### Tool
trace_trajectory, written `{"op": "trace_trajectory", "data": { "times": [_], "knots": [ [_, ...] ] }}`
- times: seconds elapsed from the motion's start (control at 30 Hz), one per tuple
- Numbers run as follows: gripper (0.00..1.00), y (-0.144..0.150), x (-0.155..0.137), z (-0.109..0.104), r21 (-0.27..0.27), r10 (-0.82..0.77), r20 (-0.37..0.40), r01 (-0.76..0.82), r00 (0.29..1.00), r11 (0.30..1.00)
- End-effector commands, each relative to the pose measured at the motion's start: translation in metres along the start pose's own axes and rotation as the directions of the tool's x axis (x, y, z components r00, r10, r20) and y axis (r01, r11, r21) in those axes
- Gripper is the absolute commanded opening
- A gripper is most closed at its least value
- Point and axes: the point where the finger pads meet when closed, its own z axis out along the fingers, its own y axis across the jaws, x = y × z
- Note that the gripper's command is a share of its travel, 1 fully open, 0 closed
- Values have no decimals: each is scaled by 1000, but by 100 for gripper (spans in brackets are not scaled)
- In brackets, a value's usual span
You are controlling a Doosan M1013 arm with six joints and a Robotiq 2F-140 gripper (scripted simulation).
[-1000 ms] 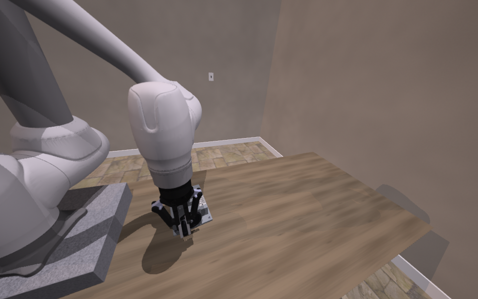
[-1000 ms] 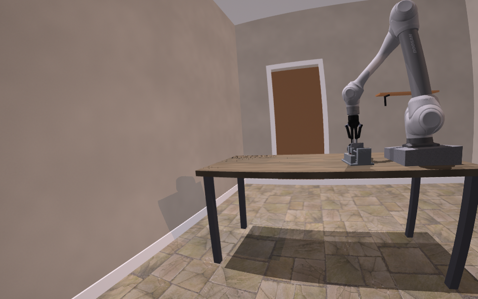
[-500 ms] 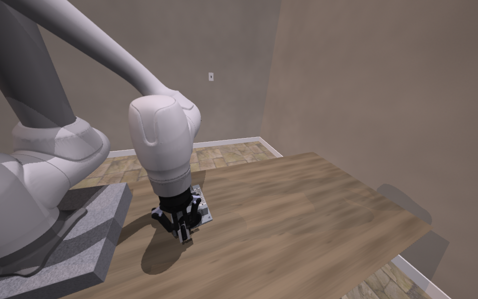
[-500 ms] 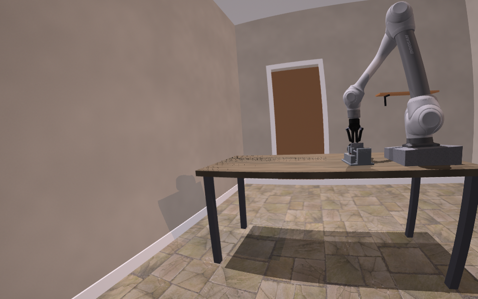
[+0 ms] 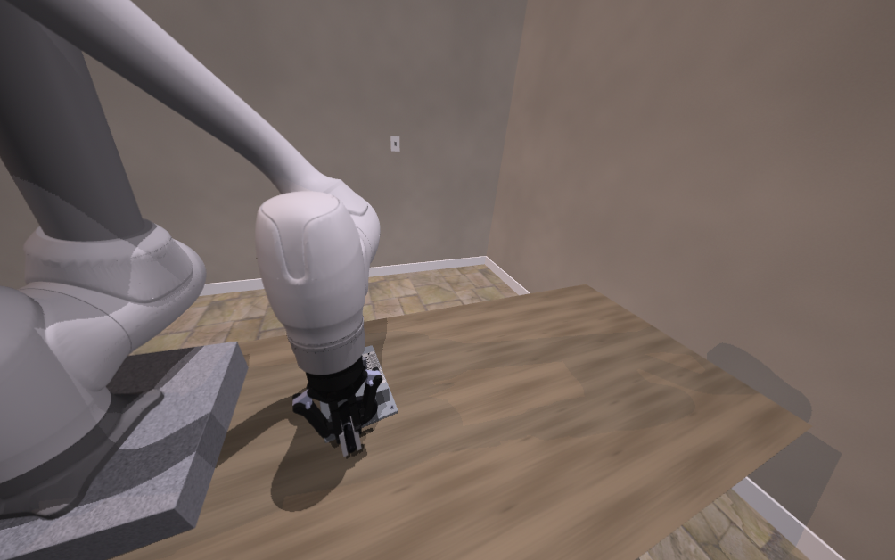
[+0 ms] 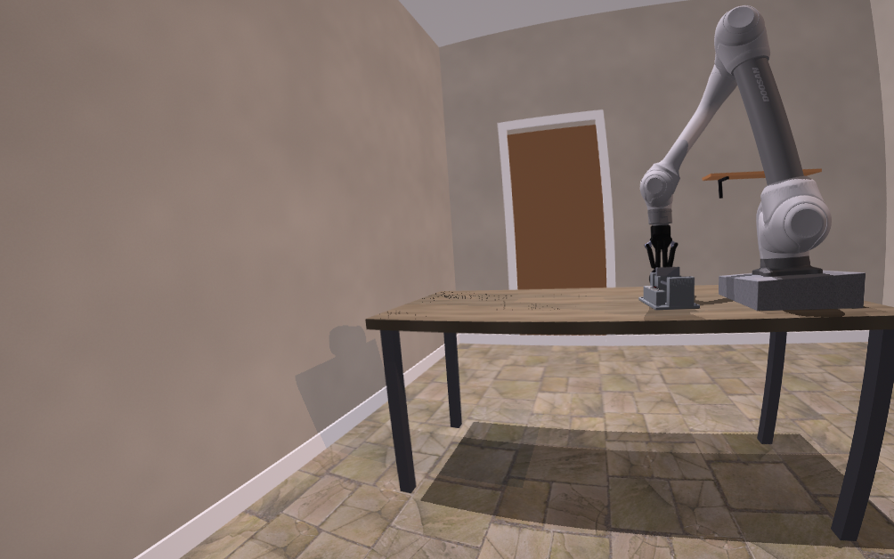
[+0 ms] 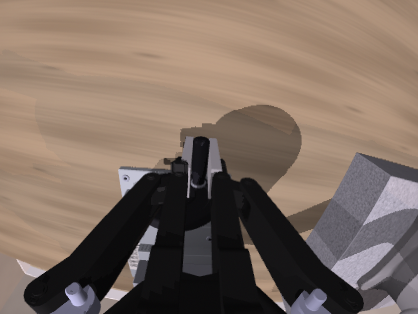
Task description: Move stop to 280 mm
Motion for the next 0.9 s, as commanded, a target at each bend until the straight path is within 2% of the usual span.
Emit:
{"op": "trace_trajectory", "data": {
  "times": [0.0, 0.5, 0.87],
  "knots": [
    [4, -3, 0, 3, 1, 0, 0, 0, 1000, 1000],
    [4, -21, 0, 7, 1, 0, 0, 0, 1000, 1000],
    [4, -36, 0, 2, 1, 0, 0, 0, 1000, 1000]
  ]
}}
